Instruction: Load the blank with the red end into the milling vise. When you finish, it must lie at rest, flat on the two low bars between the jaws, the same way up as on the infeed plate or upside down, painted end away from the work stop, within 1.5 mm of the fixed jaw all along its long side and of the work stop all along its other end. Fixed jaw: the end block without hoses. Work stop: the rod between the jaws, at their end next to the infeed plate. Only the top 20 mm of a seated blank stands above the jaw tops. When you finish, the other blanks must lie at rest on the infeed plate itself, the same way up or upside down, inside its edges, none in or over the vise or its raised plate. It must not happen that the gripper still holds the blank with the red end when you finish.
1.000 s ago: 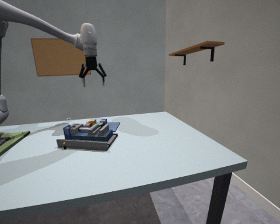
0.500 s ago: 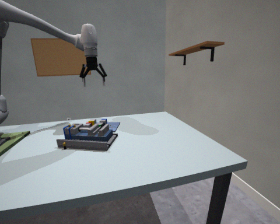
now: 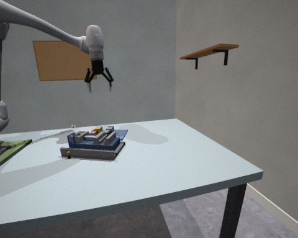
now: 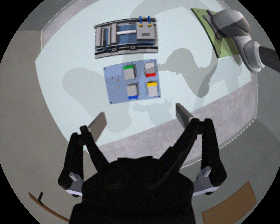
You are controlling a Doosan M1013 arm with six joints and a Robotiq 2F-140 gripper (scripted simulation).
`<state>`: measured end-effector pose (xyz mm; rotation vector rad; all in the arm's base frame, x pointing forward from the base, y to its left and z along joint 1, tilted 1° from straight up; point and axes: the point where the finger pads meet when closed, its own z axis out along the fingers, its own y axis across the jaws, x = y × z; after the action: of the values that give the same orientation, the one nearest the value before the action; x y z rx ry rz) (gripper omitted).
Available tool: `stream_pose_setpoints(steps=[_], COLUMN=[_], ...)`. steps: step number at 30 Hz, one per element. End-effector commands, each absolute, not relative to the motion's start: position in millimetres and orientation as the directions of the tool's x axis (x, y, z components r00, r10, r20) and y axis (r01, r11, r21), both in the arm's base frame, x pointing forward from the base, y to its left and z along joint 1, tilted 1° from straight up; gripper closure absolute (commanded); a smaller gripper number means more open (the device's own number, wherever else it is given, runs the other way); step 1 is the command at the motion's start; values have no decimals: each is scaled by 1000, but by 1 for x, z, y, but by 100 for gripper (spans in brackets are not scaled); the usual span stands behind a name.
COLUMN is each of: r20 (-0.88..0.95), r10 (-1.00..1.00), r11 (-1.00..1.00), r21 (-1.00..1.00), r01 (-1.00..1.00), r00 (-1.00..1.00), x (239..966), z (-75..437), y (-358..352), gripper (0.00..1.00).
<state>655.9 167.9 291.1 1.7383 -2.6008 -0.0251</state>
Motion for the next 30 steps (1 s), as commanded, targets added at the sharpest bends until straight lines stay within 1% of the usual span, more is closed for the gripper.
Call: stream_pose_setpoints(steps=[1,30], r20=[2,2], r10=[-924,-924], r11=[382,382], r21=[21,21], r01=[-924,-924], r00=[-382,-382], x=[655,653], z=[291,291], y=[167,163], gripper=[0,0])
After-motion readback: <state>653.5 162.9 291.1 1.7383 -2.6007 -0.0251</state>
